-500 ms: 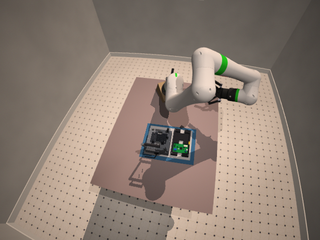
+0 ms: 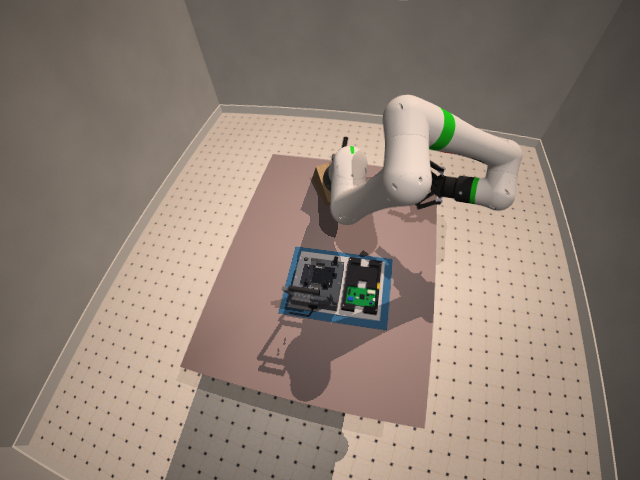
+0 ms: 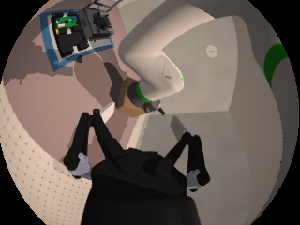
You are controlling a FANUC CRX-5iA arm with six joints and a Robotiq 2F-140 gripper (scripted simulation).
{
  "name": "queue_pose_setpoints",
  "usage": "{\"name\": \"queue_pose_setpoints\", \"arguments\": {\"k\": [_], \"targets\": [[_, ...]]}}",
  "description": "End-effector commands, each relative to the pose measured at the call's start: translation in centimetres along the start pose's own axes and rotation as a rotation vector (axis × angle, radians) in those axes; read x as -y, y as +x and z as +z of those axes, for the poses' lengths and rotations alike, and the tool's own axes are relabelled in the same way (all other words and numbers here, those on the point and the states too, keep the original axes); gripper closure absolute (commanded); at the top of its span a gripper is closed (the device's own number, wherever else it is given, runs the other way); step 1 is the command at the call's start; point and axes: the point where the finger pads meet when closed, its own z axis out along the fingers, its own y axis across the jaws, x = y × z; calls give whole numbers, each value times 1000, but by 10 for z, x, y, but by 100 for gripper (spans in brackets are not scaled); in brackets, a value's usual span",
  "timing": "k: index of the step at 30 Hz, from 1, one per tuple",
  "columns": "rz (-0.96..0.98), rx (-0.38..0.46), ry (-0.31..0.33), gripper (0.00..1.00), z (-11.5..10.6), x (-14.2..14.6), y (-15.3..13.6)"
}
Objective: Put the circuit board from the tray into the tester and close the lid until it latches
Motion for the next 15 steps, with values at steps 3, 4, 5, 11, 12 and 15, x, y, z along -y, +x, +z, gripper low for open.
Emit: {"name": "queue_pose_setpoints", "arguments": {"k": [3, 4, 5, 11, 12, 15], "targets": [[0, 1, 0, 0, 0, 0, 0], [0, 5, 1, 0, -1, 1, 0], [1, 16, 2, 0, -2, 2, 1], [34, 258, 56, 0, -25, 41, 26], [41, 292, 67, 0, -28, 47, 31], [68, 398, 108, 0, -39, 65, 50]]}}
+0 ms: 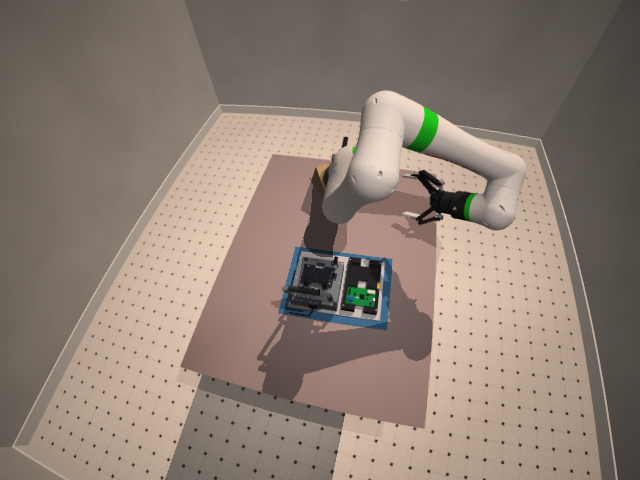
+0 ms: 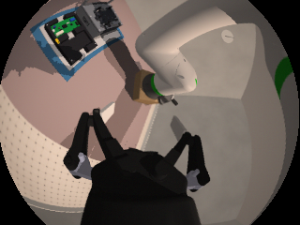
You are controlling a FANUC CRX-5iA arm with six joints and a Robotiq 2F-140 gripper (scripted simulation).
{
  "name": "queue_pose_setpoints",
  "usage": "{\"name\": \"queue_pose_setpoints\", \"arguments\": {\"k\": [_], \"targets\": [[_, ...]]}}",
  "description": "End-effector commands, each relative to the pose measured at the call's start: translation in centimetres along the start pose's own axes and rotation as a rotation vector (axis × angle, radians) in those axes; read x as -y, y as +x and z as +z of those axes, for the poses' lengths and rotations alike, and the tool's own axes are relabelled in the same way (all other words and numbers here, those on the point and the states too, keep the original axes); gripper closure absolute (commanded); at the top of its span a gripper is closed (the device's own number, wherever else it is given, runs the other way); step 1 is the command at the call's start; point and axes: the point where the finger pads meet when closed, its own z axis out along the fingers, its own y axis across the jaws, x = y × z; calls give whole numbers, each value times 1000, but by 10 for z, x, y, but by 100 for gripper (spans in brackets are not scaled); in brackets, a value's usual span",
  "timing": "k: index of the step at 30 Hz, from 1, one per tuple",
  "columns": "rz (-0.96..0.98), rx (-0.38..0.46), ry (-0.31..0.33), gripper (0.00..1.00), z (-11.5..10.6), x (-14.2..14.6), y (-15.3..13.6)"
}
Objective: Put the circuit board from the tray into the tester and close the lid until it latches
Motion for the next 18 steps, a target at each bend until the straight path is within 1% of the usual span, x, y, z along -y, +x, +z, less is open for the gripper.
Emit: {"name": "queue_pose_setpoints", "arguments": {"k": [1, 2, 4, 5, 11, 18], "targets": [[29, 156, 53, 0, -20, 29, 18], [39, 190, 70, 0, -25, 36, 24], [39, 190, 70, 0, -25, 36, 24], [67, 270, 116, 0, -37, 51, 40], [134, 417, 228, 0, -62, 79, 82], [228, 553, 383, 0, -88, 102, 145]]}}
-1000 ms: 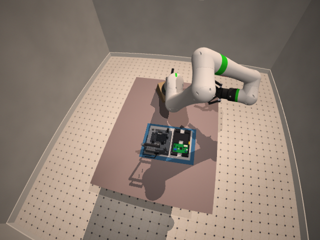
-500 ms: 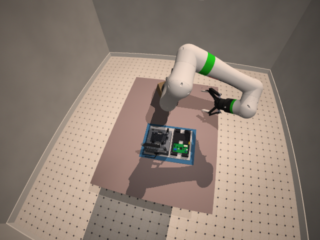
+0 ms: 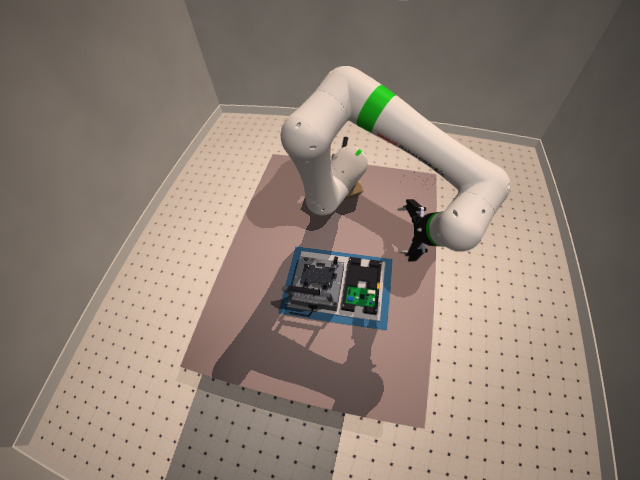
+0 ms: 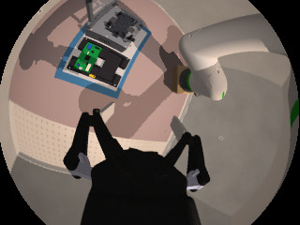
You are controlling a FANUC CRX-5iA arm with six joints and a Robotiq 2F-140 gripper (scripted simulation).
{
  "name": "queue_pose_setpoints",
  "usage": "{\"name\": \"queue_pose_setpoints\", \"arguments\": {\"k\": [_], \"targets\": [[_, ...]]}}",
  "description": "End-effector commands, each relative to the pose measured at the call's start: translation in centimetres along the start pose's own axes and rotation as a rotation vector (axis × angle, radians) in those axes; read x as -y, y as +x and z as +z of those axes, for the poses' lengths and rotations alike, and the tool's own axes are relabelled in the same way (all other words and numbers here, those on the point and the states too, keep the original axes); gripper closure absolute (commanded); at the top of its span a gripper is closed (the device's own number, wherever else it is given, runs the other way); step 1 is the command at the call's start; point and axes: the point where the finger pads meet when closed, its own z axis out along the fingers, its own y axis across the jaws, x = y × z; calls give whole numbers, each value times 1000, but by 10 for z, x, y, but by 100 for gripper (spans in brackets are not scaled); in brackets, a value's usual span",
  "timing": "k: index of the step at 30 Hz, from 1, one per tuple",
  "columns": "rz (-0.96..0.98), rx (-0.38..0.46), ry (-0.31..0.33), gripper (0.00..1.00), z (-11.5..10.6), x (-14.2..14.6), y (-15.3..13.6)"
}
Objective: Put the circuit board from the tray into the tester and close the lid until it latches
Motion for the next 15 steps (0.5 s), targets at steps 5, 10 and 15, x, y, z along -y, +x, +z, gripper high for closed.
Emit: {"name": "queue_pose_setpoints", "arguments": {"k": [5, 10, 15], "targets": [[79, 129, 179, 0, -47, 42, 48], [130, 179, 306, 0, -79, 58, 85], [183, 211, 442, 0, -115, 67, 128]]}}
